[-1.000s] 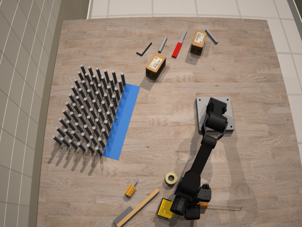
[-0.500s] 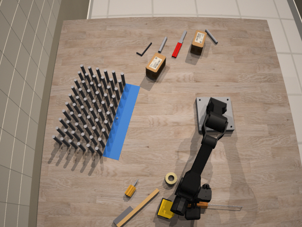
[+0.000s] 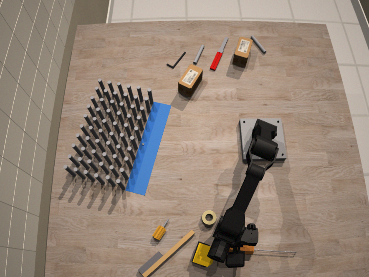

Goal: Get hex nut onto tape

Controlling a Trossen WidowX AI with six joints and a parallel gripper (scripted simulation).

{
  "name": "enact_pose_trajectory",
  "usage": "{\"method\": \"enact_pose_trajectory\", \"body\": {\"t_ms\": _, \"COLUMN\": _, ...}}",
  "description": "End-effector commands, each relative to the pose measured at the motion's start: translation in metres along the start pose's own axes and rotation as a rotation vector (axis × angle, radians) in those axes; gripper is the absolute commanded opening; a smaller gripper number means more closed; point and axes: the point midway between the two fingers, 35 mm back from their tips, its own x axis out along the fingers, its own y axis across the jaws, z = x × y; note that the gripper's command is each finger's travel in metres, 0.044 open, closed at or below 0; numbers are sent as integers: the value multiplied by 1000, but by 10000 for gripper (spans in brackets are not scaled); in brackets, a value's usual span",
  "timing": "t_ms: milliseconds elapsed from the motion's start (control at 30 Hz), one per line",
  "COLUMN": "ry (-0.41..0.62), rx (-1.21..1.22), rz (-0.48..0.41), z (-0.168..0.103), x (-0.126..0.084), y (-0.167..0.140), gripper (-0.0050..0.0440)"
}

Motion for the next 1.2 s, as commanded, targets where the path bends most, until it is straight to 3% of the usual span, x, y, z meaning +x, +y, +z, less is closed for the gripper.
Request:
{"method": "enact_pose_trajectory", "body": {"t_ms": 0, "ry": 22, "rx": -34, "rz": -59, "z": 3, "x": -27, "y": -15, "gripper": 280}}
{"method": "enact_pose_trajectory", "body": {"t_ms": 800, "ry": 26, "rx": -41, "rz": -68, "z": 5, "x": -62, "y": -16, "gripper": 280}}
{"method": "enact_pose_trajectory", "body": {"t_ms": 867, "ry": 23, "rx": -36, "rz": -57, "z": 4, "x": -58, "y": -14, "gripper": 280}}
{"method": "enact_pose_trajectory", "body": {"t_ms": 1000, "ry": 37, "rx": -31, "rz": -68, "z": 17, "x": -78, "y": -26, "gripper": 280}}
{"method": "enact_pose_trajectory", "body": {"t_ms": 1067, "ry": 37, "rx": -31, "rz": -68, "z": 17, "x": -78, "y": -26, "gripper": 280}}
{"method": "enact_pose_trajectory", "body": {"t_ms": 1167, "ry": 39, "rx": -20, "rz": -64, "z": 32, "x": -100, "y": -38, "gripper": 280}}
